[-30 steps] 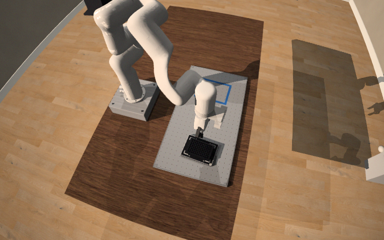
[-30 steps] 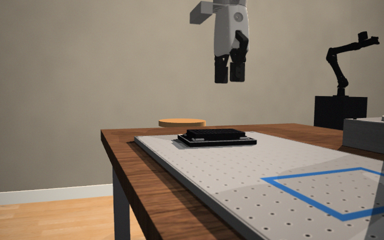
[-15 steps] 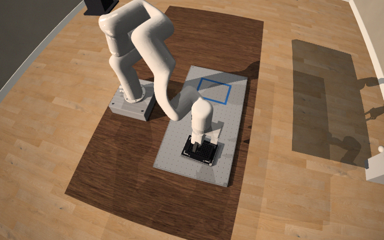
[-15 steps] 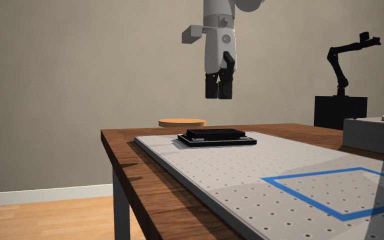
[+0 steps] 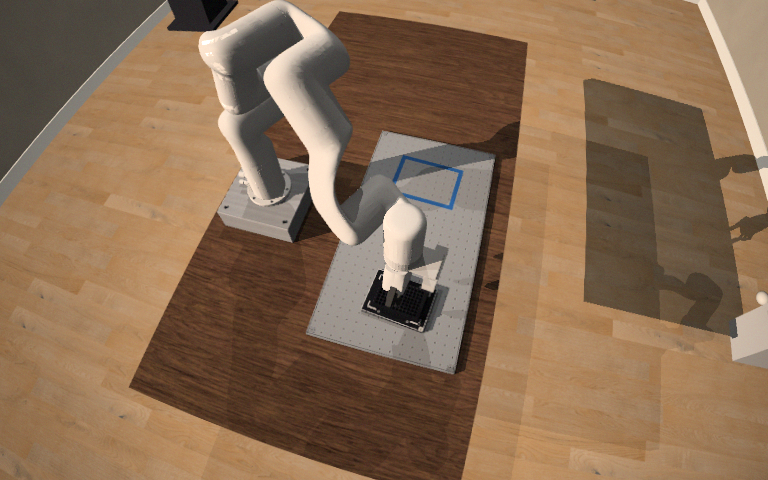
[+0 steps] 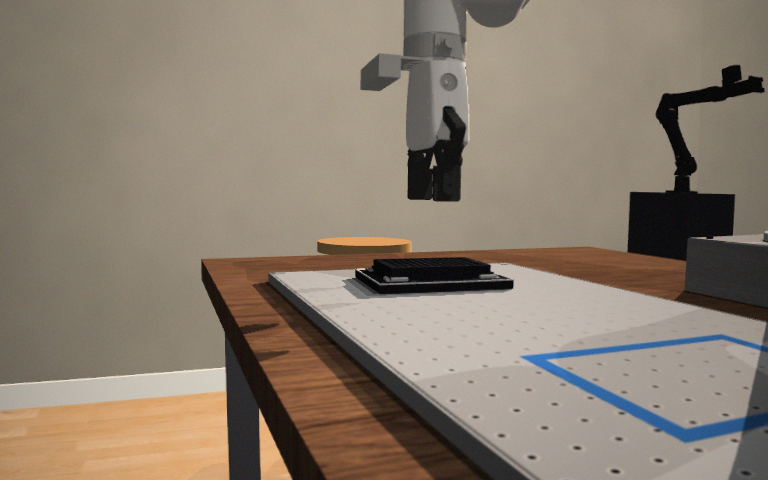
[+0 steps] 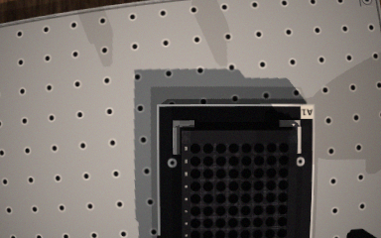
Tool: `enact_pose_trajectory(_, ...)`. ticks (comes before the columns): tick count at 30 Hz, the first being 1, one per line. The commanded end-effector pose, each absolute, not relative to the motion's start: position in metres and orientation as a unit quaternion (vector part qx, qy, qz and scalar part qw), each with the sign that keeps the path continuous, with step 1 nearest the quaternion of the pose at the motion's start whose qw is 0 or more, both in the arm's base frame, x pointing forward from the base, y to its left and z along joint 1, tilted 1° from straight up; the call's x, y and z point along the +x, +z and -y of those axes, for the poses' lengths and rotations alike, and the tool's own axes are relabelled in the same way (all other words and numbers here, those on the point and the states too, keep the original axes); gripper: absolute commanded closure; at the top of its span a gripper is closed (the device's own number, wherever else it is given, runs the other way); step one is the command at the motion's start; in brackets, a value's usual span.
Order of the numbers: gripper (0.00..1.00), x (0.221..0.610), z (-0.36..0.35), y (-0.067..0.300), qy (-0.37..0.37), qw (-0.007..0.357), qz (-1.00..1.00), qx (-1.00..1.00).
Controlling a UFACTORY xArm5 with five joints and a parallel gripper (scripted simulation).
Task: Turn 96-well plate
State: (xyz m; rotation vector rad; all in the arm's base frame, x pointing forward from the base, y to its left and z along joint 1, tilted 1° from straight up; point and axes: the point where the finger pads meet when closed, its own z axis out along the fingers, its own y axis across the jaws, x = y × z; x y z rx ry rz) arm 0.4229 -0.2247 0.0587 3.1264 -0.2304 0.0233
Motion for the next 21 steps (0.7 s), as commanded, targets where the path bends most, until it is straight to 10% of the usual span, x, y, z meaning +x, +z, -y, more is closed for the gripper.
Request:
enact_pose_trajectory(1, 0.00, 0.424, 0.225, 0.060, 0.008, 0.007, 0.074, 0.997)
enact_pose_trajectory(21, 0.00, 0.424, 0.226, 0.030, 0.008, 0.007, 0.074, 0.997)
